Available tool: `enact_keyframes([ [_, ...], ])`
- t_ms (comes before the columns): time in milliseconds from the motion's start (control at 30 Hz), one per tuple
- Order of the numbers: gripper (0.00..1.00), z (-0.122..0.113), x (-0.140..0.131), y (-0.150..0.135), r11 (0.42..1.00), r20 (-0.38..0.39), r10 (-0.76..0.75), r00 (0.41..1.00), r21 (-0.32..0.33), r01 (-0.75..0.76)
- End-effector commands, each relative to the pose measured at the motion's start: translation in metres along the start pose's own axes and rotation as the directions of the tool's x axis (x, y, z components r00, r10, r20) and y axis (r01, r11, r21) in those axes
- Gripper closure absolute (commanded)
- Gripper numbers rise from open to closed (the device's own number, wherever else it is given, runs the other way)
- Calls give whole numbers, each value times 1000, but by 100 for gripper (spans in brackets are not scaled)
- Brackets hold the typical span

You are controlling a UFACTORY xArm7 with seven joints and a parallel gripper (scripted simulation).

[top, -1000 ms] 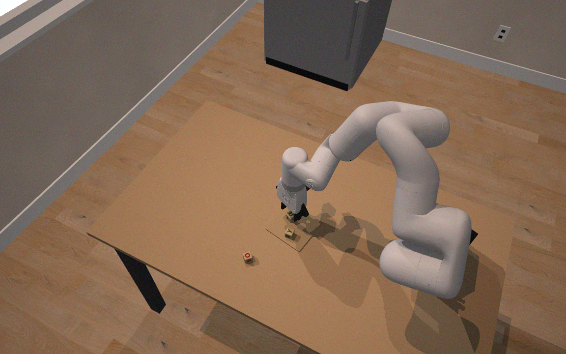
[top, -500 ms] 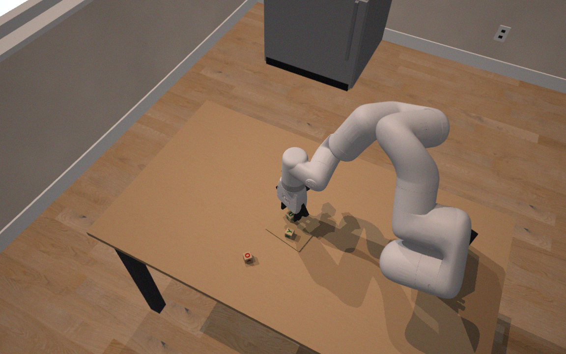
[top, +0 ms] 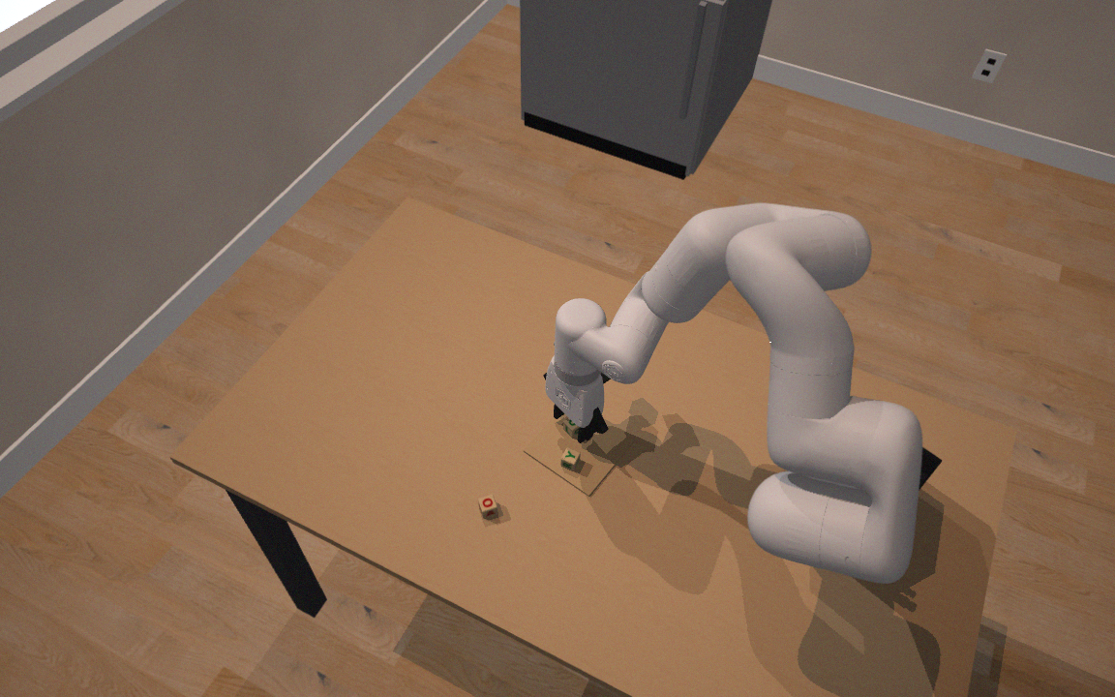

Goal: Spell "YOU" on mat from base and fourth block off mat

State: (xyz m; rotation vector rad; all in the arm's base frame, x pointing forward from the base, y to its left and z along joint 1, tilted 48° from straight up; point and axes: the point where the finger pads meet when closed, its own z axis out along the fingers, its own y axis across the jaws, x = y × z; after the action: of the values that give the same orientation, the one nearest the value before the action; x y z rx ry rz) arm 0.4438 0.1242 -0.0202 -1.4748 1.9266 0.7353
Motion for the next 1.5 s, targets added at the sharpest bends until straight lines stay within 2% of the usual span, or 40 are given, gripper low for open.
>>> enact_keyframes([
  [0,37,4,0,-2,1000,-1,0,1000,5,0],
  [1433,37,9,0,-2,1000,-1,0,1000,5,0],
  [1467,58,9,0,-2,1000,-1,0,1000,5,0],
])
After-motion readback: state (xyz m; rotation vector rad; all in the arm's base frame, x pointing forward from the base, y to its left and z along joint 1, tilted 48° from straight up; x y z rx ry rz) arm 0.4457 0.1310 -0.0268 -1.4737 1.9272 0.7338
